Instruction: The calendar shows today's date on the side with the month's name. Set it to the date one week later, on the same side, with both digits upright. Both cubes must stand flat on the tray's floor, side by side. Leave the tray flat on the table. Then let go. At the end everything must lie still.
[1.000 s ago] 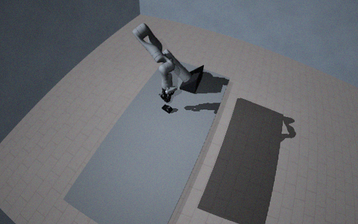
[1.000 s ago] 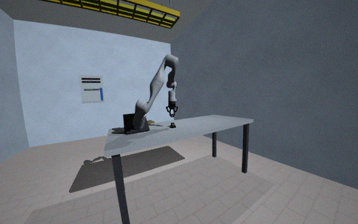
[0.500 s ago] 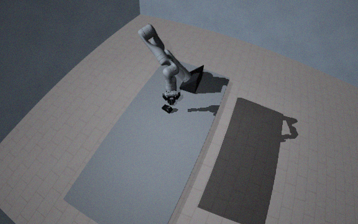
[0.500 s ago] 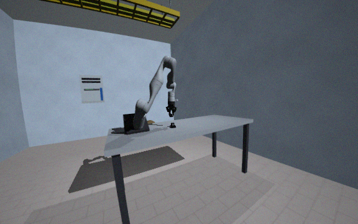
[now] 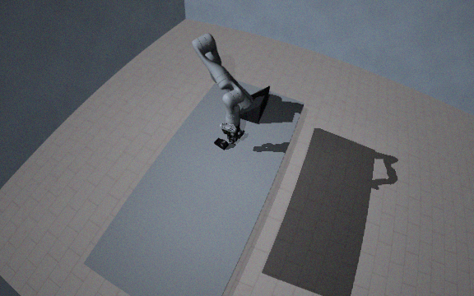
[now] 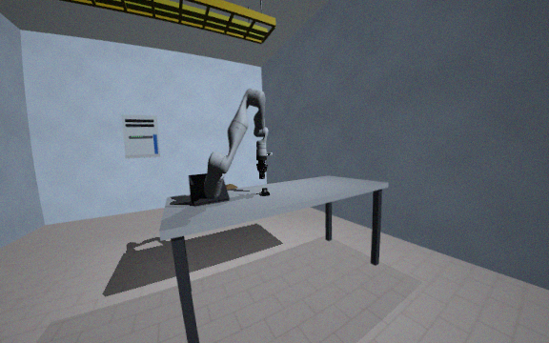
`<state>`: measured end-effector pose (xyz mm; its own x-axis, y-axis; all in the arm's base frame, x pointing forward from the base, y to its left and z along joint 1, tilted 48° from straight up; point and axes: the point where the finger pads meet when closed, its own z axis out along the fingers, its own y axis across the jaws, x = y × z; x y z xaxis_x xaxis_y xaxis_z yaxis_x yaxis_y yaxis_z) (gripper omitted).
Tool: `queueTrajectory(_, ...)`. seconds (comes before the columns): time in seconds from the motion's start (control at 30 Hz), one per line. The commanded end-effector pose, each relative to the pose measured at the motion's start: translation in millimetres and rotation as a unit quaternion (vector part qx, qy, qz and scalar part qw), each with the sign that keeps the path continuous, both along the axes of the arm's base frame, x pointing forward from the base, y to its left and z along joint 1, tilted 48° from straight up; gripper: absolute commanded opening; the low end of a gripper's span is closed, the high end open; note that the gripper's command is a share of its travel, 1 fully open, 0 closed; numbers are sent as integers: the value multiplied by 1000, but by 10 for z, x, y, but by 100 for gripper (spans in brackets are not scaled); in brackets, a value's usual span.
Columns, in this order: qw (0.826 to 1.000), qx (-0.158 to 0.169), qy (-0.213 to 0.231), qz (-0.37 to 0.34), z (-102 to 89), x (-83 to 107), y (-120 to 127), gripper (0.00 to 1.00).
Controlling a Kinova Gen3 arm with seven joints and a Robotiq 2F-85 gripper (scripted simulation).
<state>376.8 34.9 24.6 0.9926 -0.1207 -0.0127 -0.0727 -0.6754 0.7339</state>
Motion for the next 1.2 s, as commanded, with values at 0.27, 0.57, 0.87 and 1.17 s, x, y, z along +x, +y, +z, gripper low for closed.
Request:
queueTrajectory(0.27,994,-15,-87,-64,-168,95,134,28)
queueTrajectory(0.57,991,-17,-109,-81,-200,119,161,28)
queueTrajectory(0.87,990,-17,-111,-82,-203,121,163,28)
queueTrajectory(1.17,990,-17,-111,-82,-204,121,162,28)
